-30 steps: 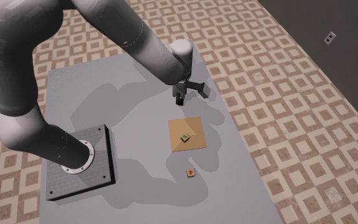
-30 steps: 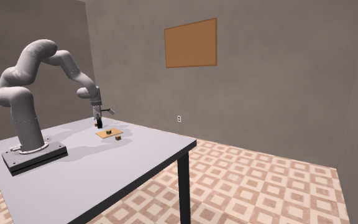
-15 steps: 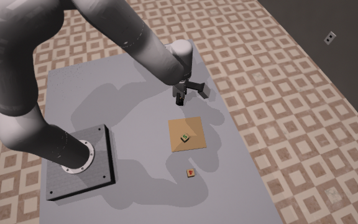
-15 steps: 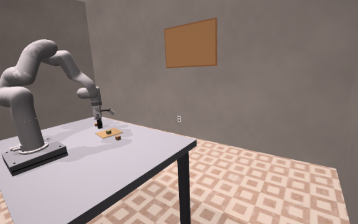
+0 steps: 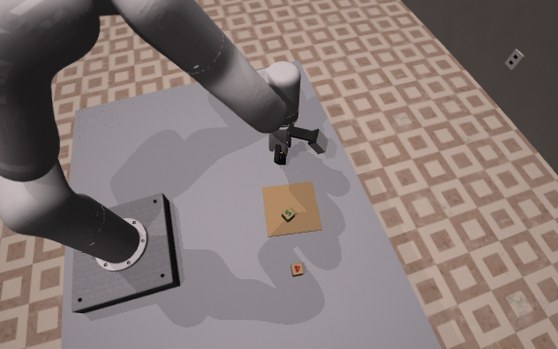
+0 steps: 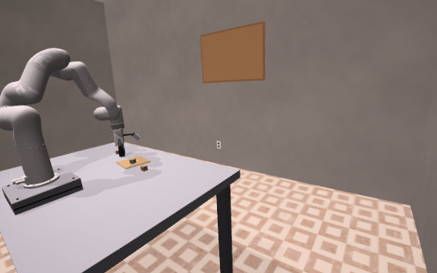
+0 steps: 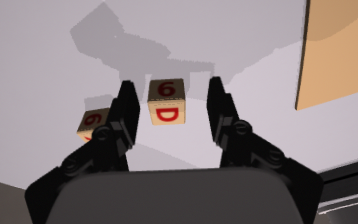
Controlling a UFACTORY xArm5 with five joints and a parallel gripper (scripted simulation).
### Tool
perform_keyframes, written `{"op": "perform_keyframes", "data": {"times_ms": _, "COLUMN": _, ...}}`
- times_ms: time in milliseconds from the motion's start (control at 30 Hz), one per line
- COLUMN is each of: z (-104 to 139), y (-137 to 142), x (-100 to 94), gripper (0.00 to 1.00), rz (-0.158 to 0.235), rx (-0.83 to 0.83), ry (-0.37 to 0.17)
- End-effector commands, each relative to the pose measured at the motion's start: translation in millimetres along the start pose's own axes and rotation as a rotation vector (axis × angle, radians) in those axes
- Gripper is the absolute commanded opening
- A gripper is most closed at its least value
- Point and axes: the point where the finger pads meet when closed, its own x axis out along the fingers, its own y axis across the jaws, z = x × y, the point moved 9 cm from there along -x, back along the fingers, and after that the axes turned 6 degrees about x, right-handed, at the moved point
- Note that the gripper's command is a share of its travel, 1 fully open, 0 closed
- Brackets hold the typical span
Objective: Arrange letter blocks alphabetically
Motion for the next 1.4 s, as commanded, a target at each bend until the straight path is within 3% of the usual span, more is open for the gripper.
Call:
{"op": "perform_keyframes", "data": {"times_ms": 0, "z": -0.6, "y": -0.9, "x": -1.4, "gripper": 0.63, "rz": -0.003, "rx": 0.000, "ry": 0.002}}
{"op": "perform_keyframes", "data": {"times_ms": 300, "z": -0.6, "y": -0.9, "x": -1.4, "gripper": 0.63, "rz": -0.003, "rx": 0.000, "ry": 0.002}}
{"op": "perform_keyframes", "data": {"times_ms": 333, "z": -0.6, "y": -0.9, "x": -1.4, "gripper": 0.42, "rz": -0.003, "rx": 0.000, "ry": 0.002}}
{"op": "perform_keyframes", "data": {"times_ms": 867, "z": -0.6, "y": -0.9, "x": -1.4, "gripper": 0.42, "rz": -0.003, "rx": 0.000, "ry": 0.002}}
{"op": "perform_keyframes", "data": {"times_ms": 900, "z": -0.6, "y": -0.9, "x": -1.4, "gripper": 0.21, "rz": -0.003, "rx": 0.000, "ry": 0.002}}
{"op": "perform_keyframes", "data": {"times_ms": 1367, "z": -0.6, "y": -0.9, "x": -1.4, "gripper": 0.21, "rz": -0.003, "rx": 0.000, "ry": 0.002}}
